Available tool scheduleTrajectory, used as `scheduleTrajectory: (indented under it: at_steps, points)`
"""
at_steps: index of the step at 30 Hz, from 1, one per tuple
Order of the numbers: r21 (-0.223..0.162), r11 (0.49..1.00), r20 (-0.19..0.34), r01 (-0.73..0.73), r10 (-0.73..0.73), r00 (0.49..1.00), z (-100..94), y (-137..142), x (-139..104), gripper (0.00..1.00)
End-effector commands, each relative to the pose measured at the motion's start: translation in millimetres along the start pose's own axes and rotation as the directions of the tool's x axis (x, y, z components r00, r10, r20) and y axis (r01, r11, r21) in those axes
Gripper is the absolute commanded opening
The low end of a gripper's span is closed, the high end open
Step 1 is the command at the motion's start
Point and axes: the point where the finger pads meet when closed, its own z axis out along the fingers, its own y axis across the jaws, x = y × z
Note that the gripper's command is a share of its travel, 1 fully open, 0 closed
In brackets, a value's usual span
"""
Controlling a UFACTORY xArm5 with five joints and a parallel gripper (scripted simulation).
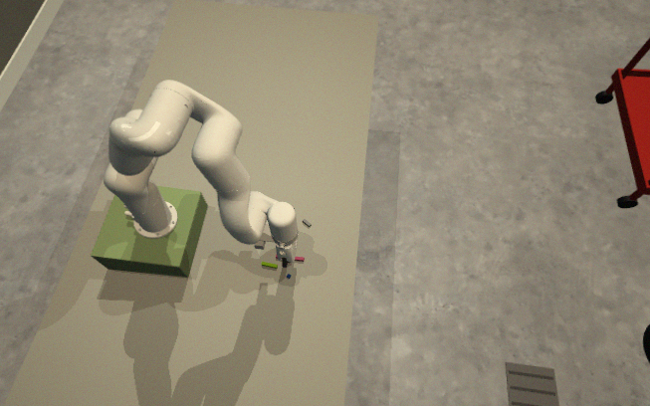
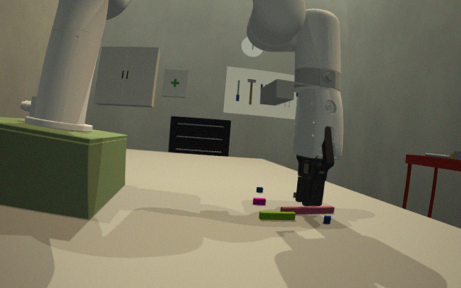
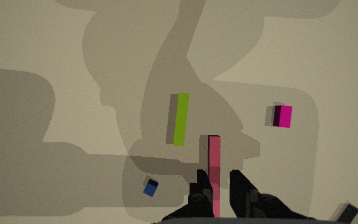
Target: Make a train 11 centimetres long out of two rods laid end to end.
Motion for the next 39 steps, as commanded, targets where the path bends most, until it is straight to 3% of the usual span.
scheduleTrajectory:
  at_steps: [1,39]
  points:
    - [0.000,1.000,0.003,0.000,0.000,1.000,-0.1,0,-1,0.24]
    - [0.000,1.000,0.003,0.000,0.000,1.000,13.2,1,-1,0.24]
